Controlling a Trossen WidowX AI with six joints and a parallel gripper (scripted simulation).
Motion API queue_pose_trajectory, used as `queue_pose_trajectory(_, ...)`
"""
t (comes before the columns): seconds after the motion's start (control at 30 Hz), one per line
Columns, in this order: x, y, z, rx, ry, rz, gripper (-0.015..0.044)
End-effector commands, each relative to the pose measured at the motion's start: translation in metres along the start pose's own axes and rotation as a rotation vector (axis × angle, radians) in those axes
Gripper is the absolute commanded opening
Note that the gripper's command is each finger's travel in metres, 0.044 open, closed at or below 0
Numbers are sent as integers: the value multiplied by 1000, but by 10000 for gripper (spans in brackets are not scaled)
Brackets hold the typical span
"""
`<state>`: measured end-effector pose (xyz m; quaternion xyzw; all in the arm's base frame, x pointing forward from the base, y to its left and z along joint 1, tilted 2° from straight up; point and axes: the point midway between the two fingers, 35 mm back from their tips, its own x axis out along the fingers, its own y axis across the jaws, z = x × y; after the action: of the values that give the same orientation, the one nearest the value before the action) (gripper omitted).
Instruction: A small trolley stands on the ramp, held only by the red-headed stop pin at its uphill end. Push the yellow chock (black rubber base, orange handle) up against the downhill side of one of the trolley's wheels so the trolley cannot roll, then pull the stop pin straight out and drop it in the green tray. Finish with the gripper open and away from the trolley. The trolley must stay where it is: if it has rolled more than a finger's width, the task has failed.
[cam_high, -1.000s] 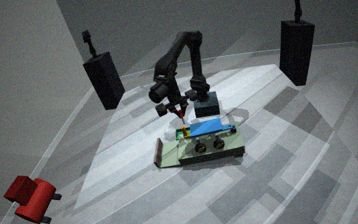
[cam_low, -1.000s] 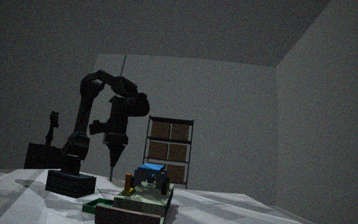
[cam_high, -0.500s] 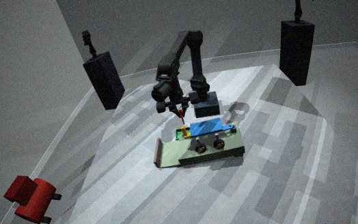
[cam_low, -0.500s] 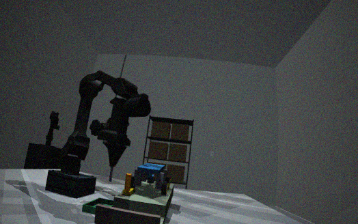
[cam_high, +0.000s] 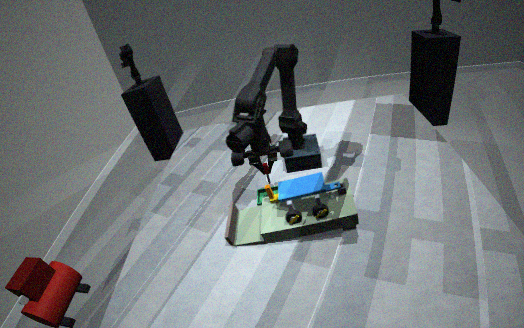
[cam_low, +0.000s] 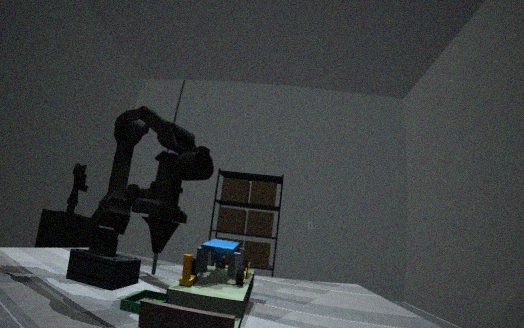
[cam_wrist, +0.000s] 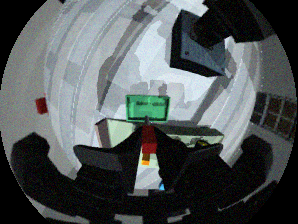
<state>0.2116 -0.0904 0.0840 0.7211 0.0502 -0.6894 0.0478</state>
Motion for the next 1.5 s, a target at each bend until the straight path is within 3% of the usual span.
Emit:
queue_pose_trajectory(0.0,8,0,1,4,-7,52,0)
queue_pose_trajectory(0.23,29,8,0,5,-1,150,0)
queue_pose_trajectory(0.77,65,26,2,5,-1,156,0)
queue_pose_trajectory(1.0,65,23,1,5,-1,156,184)
queue_pose_trajectory(1.47,67,13,0,5,-1,155,190)
